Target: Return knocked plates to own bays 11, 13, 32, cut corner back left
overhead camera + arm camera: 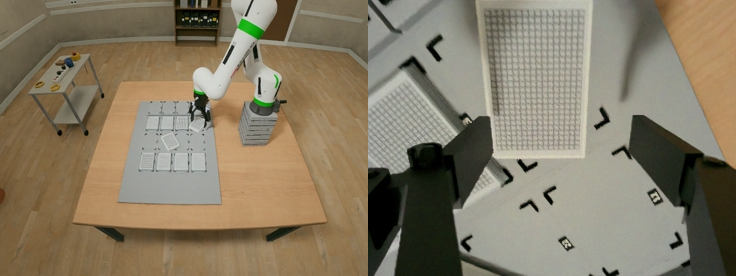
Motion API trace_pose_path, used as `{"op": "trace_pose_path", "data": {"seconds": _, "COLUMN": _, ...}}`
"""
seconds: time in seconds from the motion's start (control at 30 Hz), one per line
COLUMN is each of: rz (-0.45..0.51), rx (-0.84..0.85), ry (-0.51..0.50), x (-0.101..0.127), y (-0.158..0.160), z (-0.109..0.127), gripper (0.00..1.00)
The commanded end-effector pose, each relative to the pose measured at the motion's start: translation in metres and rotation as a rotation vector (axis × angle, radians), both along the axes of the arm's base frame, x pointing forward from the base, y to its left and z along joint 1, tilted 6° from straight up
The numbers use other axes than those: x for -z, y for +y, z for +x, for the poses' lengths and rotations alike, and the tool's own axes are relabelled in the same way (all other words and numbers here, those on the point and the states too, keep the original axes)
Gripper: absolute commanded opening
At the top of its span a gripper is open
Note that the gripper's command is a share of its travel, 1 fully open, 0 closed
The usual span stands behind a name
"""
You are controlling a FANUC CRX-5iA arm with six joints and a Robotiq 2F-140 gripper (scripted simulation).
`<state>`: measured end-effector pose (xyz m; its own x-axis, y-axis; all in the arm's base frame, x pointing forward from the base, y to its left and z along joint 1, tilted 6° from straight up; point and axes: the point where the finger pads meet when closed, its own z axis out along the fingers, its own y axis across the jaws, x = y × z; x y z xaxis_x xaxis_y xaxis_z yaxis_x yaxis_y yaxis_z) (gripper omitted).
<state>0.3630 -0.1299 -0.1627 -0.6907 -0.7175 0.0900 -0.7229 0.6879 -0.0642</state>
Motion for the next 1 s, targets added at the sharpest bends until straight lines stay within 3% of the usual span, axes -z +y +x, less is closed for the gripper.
{"op": "trace_pose_path", "data": {"seconds": 0.0, "rz": 0.002, "rx": -0.001, "ry": -0.001, "x": -0.002, "y": -0.01, "z": -0.001, "gripper": 0.7}}
{"op": "trace_pose_path", "data": {"seconds": 0.2, "rz": 0.002, "rx": -0.001, "ry": -0.001, "x": -0.004, "y": -0.032, "z": -0.006, "gripper": 0.7}}
{"op": "trace_pose_path", "data": {"seconds": 0.53, "rz": 0.002, "rx": -0.001, "ry": -0.001, "x": -0.004, "y": -0.032, "z": -0.006, "gripper": 0.7}}
{"op": "trace_pose_path", "data": {"seconds": 0.97, "rz": 0.002, "rx": -0.001, "ry": -0.001, "x": 0.013, "y": -0.034, "z": -0.006, "gripper": 0.7}}
